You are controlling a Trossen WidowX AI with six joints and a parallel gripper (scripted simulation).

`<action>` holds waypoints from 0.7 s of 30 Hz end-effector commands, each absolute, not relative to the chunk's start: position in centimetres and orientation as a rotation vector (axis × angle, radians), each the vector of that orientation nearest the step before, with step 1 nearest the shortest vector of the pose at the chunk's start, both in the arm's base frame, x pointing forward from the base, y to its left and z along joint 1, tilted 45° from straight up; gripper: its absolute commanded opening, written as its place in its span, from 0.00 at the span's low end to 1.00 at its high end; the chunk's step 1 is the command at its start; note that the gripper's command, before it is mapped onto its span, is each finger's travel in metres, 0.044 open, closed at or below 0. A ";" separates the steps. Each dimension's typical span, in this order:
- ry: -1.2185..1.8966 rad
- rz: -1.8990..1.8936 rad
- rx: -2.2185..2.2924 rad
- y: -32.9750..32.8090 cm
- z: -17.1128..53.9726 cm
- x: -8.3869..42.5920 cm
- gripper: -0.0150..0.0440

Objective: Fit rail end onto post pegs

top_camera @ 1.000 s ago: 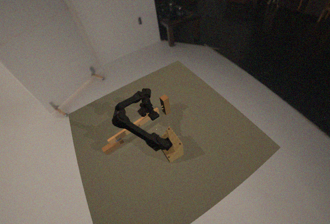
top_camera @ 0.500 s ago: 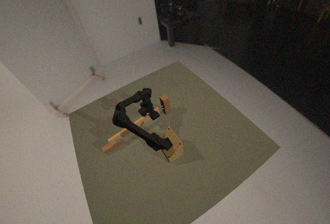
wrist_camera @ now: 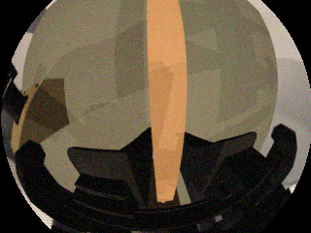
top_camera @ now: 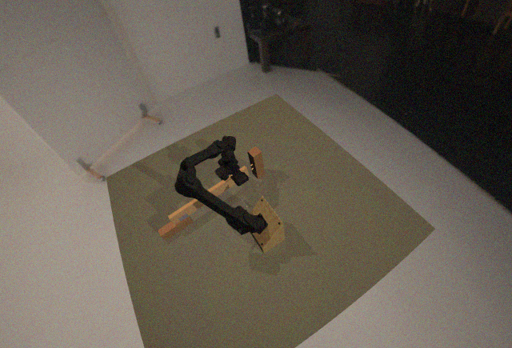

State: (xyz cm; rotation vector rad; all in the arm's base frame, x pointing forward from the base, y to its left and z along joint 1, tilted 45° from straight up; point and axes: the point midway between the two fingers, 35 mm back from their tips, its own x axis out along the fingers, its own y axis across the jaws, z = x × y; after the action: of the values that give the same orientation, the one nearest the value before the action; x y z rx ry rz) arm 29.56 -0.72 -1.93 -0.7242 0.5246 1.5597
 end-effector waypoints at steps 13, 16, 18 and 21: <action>0.521 1.549 -0.730 -1.3 -2.2 29.8 0.25; 0.521 1.549 -0.730 -1.4 -2.3 29.9 0.25; 0.521 1.549 -0.730 -1.4 -2.3 29.9 0.25; 0.521 1.549 -0.730 -1.5 -2.4 29.9 0.25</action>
State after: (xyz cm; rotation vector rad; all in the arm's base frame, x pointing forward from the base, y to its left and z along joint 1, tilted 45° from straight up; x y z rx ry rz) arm 29.63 -1.06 -2.38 -0.7226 0.5233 1.5599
